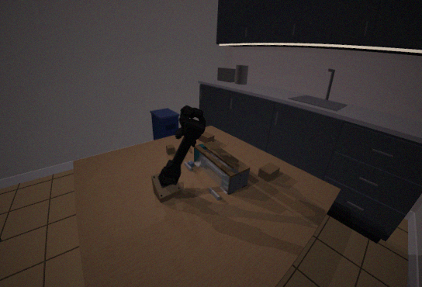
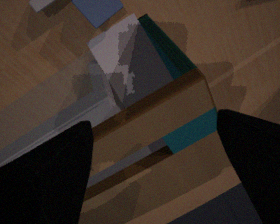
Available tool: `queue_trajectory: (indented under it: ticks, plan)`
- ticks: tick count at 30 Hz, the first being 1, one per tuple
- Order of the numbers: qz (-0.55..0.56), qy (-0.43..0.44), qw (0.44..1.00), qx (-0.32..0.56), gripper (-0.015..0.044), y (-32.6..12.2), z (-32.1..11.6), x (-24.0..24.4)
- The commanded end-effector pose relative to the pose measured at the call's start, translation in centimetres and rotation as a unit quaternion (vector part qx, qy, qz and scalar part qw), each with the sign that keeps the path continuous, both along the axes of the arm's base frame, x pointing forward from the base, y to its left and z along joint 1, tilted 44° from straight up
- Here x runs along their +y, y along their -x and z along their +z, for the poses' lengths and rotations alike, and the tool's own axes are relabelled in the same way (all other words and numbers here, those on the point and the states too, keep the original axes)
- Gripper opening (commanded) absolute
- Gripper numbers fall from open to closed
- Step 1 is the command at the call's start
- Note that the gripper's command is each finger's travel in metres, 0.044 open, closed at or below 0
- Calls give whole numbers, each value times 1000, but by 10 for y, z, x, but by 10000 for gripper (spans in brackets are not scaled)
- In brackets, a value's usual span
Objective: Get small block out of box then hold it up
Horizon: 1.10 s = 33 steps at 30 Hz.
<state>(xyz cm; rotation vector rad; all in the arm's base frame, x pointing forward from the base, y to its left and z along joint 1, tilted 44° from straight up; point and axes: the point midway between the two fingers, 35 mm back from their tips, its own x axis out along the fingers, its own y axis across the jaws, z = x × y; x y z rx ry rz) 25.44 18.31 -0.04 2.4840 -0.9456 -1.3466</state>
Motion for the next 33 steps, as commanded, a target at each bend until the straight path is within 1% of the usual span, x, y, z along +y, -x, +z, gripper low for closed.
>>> queue_trajectory:
  ticks: [1,14,17,20,22,33]
  plan:
    - [158,120,973,119,285,5,-8,0]
    - [157,119,973,119,285,5,-9,-1]
    - [154,116,974,117,285,2,-27,-13]
    - [149,112,976,115,285,0,-59,-40]
    - [153,117,974,116,285,0,-72,-54]
    - [157,121,973,118,285,-1,-85,-67]
